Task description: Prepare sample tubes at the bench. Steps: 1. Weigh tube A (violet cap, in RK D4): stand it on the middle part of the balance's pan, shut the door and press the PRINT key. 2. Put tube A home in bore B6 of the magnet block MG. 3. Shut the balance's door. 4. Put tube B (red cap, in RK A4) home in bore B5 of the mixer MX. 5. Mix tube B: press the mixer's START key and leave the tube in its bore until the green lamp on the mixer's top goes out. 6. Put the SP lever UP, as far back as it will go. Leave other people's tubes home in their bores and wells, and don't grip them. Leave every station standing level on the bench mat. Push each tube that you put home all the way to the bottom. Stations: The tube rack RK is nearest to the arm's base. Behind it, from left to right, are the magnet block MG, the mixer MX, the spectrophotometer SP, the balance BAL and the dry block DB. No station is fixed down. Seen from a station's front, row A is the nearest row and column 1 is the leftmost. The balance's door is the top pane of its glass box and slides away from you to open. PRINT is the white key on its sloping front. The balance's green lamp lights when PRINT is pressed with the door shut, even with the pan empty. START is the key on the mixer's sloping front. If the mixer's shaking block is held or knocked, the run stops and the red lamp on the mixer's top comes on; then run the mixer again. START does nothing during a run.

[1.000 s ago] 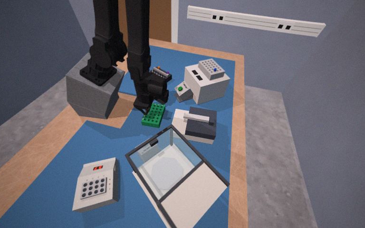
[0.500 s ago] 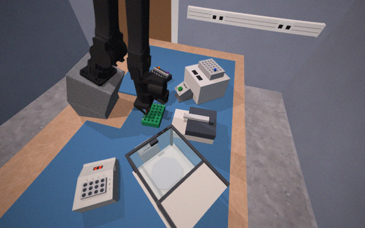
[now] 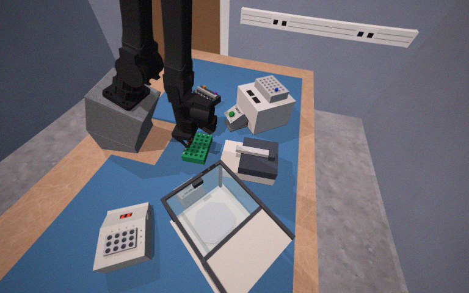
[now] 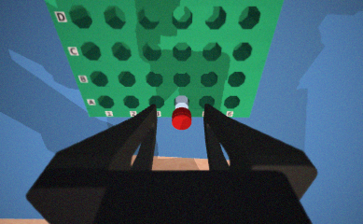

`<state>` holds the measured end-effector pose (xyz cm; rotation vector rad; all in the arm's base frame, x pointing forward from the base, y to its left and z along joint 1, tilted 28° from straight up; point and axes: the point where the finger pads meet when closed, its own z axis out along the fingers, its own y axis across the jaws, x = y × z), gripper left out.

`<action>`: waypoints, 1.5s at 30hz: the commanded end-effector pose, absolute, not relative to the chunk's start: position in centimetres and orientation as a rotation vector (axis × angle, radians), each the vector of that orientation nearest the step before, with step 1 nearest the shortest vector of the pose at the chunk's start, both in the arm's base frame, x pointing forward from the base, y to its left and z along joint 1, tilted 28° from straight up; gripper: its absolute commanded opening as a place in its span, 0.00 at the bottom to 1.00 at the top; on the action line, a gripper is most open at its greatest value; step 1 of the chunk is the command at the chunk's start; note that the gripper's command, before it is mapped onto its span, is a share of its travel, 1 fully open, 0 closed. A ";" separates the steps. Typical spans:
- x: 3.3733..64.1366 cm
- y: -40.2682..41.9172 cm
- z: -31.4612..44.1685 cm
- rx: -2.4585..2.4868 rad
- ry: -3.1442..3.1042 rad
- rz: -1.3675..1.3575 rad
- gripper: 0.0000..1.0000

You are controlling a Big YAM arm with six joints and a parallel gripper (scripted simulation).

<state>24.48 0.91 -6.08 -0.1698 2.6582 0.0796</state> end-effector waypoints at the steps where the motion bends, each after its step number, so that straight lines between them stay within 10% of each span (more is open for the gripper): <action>1: 25.3 1.1 -5.6 -0.161 2.629 0.079 0.36; 18: 25.3 1.1 -5.6 -0.161 2.629 0.079 0.36; 19: 25.3 1.1 -5.6 -0.161 2.629 0.079 0.09; 45: 25.3 0.5 -5.6 -0.143 2.631 0.074 0.09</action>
